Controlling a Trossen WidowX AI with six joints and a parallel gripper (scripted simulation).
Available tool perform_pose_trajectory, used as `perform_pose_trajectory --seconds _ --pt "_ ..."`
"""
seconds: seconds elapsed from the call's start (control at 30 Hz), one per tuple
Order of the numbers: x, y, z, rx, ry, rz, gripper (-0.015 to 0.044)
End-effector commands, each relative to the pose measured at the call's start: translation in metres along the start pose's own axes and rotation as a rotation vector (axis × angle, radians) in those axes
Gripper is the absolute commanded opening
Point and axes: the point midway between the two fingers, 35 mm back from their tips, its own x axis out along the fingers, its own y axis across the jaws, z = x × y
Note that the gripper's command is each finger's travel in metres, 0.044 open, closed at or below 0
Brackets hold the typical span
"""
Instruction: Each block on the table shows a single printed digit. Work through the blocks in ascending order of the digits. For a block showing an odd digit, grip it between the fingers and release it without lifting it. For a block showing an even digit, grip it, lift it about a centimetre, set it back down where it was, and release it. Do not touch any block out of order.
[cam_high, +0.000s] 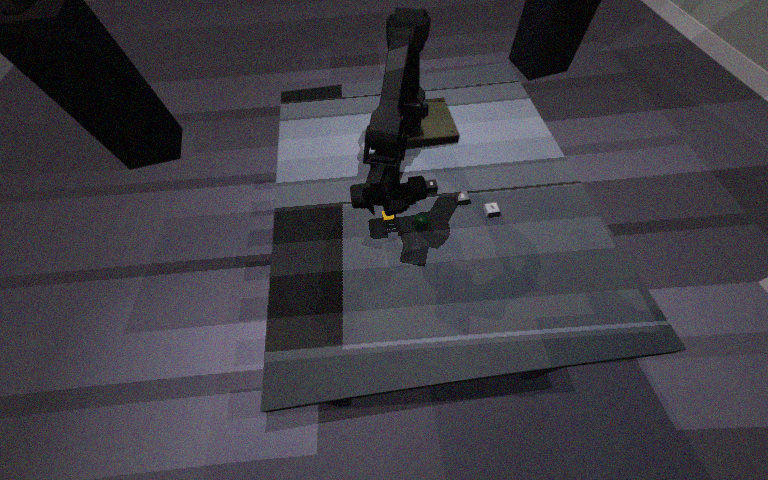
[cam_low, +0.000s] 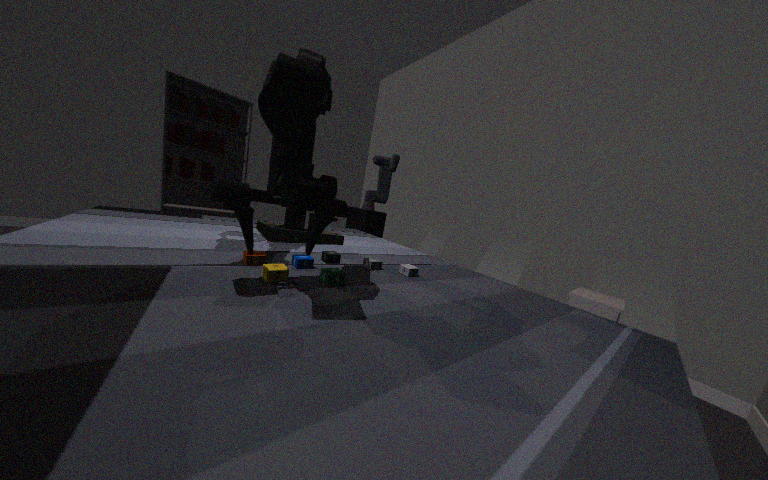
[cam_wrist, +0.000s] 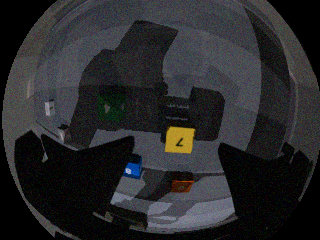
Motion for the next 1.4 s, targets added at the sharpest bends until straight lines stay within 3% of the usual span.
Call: perform_pose_trajectory --seconds 0.0,0.57,0.93,1.37 --pt "0.009 0.0 -0.002 -0.003 0.01 -0.002 0.04" --pt "0.033 0.0 -0.003 -0.003 0.01 -0.001 0.04" --pt "0.033 0.0 -0.003 -0.003 0.01 -0.001 0.012" --pt "0.033 0.0 -0.003 -0.003 0.01 -0.001 0.012"
